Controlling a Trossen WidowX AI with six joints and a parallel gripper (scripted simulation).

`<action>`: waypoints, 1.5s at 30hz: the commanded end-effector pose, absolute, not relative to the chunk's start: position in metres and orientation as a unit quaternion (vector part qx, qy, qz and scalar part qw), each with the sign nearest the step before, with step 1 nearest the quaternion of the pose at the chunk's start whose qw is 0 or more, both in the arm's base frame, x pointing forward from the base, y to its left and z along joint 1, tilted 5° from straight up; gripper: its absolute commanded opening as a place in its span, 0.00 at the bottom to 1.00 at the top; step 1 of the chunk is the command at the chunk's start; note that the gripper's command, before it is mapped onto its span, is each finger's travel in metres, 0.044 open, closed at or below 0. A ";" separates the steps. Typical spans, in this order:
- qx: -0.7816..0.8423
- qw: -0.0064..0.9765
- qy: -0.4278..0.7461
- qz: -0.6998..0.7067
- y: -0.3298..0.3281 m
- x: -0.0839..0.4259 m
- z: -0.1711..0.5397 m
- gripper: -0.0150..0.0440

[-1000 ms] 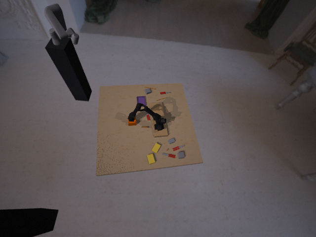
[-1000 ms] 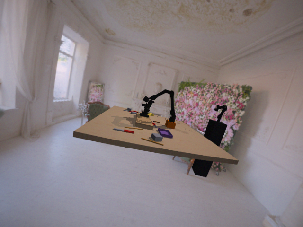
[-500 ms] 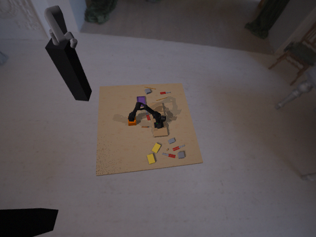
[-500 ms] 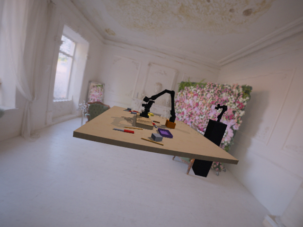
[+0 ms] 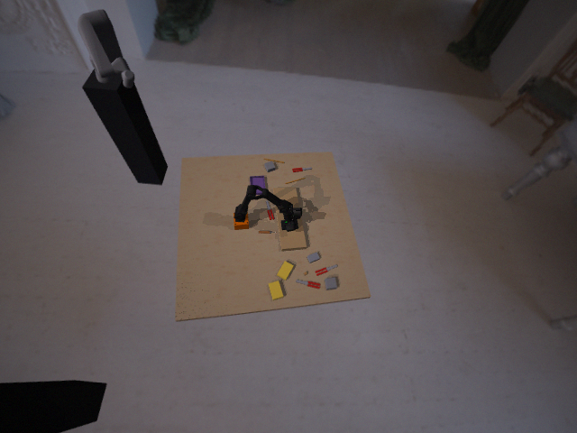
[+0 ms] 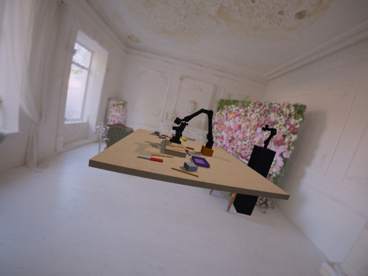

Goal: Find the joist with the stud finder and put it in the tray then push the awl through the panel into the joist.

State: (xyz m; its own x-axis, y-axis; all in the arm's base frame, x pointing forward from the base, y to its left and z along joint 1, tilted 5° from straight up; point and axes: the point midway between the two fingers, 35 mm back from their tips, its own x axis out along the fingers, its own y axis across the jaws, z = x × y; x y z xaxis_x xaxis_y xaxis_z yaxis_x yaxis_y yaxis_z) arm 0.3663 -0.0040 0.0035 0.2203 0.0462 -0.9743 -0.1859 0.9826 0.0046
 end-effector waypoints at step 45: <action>-0.050 0.778 0.621 0.080 0.087 0.349 0.004 0.25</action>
State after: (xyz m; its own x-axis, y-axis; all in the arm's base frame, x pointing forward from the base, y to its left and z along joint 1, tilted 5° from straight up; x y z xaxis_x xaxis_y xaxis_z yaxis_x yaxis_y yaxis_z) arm 0.3506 0.0767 0.0041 0.2192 0.0505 -0.9744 -0.1808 0.9835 0.0103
